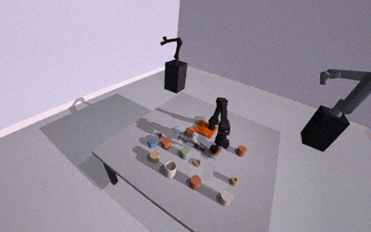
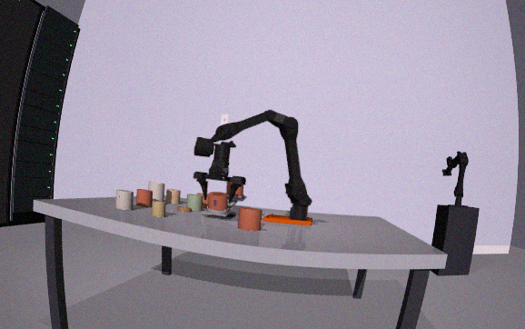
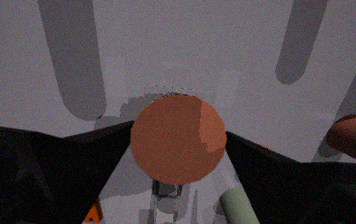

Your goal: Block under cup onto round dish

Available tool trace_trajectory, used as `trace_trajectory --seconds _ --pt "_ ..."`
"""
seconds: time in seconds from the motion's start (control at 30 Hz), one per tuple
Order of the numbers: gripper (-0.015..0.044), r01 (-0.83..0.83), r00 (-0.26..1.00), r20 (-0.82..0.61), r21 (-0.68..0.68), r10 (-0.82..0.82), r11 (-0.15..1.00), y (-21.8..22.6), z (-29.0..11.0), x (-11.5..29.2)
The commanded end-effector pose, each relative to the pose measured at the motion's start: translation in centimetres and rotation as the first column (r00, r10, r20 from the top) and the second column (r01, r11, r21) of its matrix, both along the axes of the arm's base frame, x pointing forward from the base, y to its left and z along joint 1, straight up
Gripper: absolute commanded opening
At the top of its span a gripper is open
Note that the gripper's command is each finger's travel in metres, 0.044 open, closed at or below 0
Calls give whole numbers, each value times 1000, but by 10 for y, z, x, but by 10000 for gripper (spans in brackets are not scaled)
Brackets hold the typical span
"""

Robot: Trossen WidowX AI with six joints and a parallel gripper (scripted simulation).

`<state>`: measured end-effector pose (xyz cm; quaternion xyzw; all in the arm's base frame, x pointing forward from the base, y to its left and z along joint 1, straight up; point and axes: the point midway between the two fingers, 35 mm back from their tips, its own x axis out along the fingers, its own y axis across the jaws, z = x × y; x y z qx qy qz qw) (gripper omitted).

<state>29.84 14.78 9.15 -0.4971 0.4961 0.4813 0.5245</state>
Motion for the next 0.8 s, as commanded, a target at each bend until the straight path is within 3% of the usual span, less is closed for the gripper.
trace_trajectory --seconds 0.0,0.17,0.23,0.63,0.77 --pt "440 -5 1000 -12 0 5 1000 0 -10 -2" --pt "440 -5 1000 -12 0 5 1000 -1 -16 -3" --pt "387 -5 1000 -12 0 5 1000 -1 -16 -3" --pt "308 -5 1000 -12 0 5 1000 -1 -16 -3" --pt "202 -5 1000 -12 0 5 1000 0 -15 -2"
